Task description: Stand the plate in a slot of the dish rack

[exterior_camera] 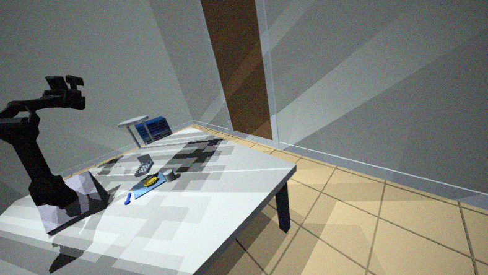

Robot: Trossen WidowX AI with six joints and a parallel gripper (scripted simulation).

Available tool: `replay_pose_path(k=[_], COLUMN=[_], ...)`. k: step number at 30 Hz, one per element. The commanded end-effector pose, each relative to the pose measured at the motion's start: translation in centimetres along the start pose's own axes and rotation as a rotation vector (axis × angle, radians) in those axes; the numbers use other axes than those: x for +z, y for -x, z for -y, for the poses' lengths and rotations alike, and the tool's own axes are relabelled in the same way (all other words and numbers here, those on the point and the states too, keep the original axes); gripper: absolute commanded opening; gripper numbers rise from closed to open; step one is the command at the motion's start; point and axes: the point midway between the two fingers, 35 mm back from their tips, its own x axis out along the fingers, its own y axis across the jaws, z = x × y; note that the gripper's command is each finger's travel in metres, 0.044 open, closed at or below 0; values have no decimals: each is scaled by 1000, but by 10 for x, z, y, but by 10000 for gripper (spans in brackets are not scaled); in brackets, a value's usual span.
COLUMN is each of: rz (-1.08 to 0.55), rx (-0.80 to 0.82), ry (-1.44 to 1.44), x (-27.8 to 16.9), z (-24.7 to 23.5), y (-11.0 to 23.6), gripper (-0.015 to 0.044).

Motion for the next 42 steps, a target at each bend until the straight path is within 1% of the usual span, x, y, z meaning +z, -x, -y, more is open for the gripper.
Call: replay_pose_path(k=[1,10,20,31,42], rz=[-115,-336,-590,-875,-1170], rx=[38,87,115,113,82], ry=[-113,-325,-559,-805,-1035], x=[-48,-136,-224,-305,-365], z=[-1,-7,-23,-48,-79], y=[9,34,79,146,227], gripper=[400,400,400,400,400])
